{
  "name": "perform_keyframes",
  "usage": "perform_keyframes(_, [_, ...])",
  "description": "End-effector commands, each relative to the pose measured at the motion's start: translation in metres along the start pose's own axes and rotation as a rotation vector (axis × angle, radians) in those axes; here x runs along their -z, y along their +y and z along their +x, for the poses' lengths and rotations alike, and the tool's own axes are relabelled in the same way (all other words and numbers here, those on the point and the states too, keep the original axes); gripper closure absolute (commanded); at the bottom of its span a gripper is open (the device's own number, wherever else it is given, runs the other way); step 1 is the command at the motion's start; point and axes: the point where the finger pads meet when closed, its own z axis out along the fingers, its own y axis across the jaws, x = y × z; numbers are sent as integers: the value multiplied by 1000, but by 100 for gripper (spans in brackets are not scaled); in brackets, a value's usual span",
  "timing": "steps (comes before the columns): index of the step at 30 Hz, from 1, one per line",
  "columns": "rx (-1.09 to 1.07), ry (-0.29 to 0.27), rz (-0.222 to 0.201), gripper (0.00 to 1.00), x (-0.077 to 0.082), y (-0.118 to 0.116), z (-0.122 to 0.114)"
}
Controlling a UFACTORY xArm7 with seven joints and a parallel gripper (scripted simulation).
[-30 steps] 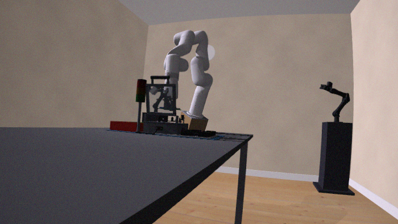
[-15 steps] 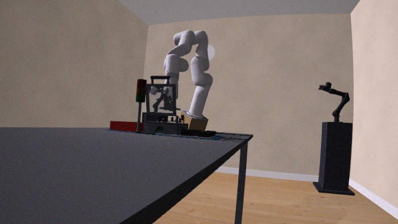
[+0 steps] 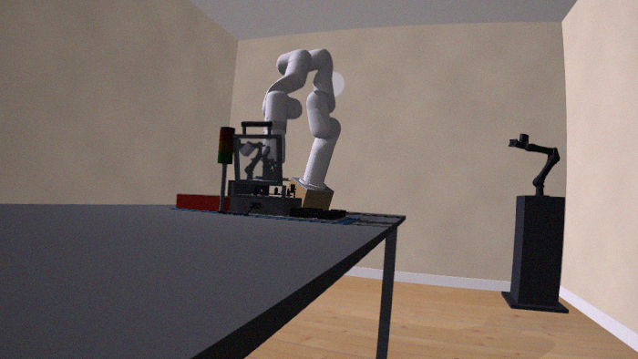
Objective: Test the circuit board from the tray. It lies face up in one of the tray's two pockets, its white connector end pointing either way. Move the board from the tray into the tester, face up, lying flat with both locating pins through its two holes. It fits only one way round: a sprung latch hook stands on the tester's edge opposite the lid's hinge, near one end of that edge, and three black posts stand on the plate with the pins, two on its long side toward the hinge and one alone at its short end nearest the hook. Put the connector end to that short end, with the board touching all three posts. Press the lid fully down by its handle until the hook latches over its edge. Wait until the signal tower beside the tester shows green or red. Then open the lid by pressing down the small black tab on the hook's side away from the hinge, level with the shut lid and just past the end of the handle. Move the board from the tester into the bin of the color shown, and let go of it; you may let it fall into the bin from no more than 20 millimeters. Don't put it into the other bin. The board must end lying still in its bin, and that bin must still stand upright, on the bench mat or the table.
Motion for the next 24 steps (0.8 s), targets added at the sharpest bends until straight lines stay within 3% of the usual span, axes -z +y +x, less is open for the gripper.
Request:
perform_keyframes(1, [-1,1,3,21,-5,-2,1])
perform_keyframes(13, [-1,1,3,21,-25,-2,1])
perform_keyframes(24, [-1,1,3,21,-30,-2,1])
